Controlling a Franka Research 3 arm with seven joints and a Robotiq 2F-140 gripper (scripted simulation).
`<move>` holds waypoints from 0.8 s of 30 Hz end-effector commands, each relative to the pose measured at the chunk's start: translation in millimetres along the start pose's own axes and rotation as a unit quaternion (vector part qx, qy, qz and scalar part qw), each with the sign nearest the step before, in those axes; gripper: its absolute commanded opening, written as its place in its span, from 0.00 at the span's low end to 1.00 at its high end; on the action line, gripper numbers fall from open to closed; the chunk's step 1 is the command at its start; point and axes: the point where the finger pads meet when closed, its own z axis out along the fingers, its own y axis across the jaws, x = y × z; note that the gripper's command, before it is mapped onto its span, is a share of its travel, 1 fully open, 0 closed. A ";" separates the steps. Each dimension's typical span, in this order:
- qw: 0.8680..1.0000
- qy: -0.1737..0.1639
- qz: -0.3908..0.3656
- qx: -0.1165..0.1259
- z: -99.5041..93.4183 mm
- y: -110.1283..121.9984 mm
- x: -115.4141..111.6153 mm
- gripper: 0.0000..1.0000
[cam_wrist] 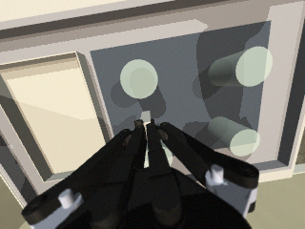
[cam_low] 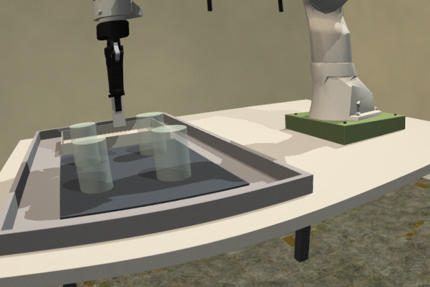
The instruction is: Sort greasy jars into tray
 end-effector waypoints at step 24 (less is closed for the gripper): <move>1.000 0.001 0.001 0.001 -75.7 48.3 -0.1 0.00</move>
